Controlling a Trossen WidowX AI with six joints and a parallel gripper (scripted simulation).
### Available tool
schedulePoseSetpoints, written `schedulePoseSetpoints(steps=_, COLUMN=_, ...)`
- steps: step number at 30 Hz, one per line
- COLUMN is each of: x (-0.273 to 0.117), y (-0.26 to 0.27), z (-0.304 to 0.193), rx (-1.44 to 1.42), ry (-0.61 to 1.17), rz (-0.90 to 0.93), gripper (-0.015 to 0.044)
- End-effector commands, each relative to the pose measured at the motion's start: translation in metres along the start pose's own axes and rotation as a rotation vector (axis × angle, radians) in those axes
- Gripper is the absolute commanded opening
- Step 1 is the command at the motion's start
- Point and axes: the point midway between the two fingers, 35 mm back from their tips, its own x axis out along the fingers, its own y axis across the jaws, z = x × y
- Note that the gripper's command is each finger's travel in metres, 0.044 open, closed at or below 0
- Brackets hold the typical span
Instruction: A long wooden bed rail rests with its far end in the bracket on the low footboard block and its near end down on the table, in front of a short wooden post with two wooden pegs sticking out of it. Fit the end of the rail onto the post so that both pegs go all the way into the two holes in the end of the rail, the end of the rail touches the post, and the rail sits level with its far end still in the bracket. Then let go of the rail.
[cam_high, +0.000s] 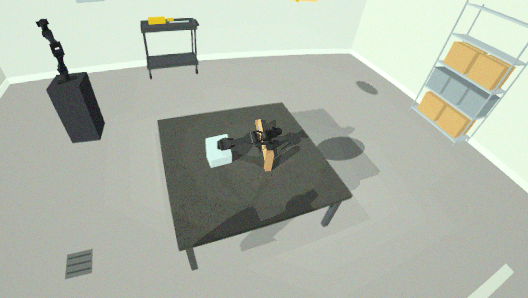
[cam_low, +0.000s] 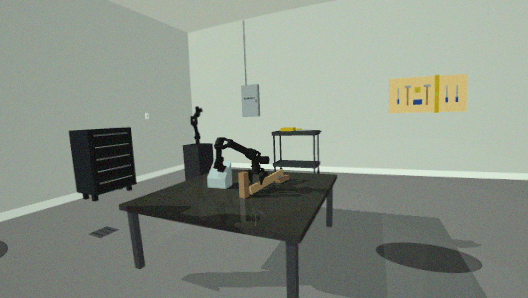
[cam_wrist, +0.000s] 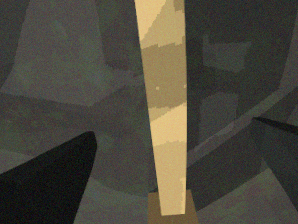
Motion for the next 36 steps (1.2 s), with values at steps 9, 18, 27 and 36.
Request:
schedulePoseSetpoints(steps=9, x=0.02, y=0.001, z=0.0, rx=-0.007, ry=0.004, rz=0.001, gripper=0.044)
schedulePoseSetpoints(steps=18, x=0.035, y=0.002, z=-0.001, rx=-0.007, ry=0.006, rz=0.001, gripper=0.044)
schedulePoseSetpoints(steps=27, x=0.044, y=0.003, z=-0.001, rx=-0.007, ry=0.008, rz=0.0, gripper=0.0387)
schedulePoseSetpoints(steps=36, x=0.044, y=0.003, z=-0.001, rx=-0.007, ry=0.008, rz=0.0, gripper=0.0151)
